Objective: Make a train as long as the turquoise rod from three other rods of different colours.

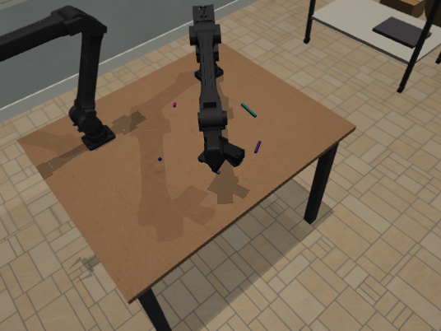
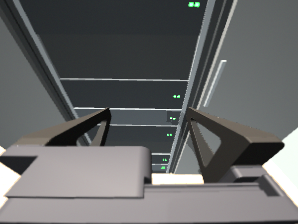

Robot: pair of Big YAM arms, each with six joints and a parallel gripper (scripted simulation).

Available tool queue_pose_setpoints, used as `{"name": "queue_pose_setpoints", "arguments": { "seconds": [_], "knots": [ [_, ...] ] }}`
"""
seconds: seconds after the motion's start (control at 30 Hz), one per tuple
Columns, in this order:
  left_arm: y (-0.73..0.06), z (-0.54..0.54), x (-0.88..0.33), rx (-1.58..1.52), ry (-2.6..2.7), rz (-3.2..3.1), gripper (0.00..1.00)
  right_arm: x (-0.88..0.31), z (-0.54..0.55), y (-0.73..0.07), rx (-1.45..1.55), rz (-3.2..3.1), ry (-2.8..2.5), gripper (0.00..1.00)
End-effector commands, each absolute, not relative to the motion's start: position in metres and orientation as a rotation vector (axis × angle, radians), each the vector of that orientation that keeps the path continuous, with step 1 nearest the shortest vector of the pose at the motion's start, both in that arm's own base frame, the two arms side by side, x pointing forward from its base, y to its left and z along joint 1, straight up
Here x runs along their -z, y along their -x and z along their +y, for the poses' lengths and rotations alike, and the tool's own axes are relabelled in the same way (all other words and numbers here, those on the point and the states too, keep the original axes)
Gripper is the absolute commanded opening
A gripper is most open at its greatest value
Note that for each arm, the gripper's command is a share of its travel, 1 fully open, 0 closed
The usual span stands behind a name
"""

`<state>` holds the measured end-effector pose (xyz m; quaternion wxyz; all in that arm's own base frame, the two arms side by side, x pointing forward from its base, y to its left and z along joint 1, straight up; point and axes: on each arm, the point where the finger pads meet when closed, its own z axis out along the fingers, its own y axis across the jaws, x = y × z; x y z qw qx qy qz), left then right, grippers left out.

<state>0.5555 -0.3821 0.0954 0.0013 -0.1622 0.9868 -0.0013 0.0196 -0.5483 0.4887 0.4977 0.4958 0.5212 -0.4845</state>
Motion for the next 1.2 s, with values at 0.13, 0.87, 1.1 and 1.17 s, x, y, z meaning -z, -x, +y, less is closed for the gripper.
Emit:
{"name": "queue_pose_setpoints", "arguments": {
  "seconds": [0.13, 0.87, 1.1, 1.17],
  "knots": [
    [-0.557, -0.389, -0.1, 0.021, 0.509, 3.086, 0.04, -0.501, -0.545, -0.01, 1.194, 1.219, -1.194, 1.0],
    [-0.465, -0.449, -0.122, 0.043, -0.433, 3.073, 0.04, -0.501, -0.545, -0.01, 1.194, 1.219, -1.194, 1.0],
    [-0.428, -0.466, -0.123, 0.04, -0.778, 3.004, 0.04, -0.501, -0.545, -0.01, 1.194, 1.219, -1.194, 1.0],
    [-0.428, -0.466, -0.123, 0.04, -0.778, 3.004, 0.04, -0.501, -0.545, -0.01, 1.194, 1.219, -1.194, 1.0]
  ]
}}
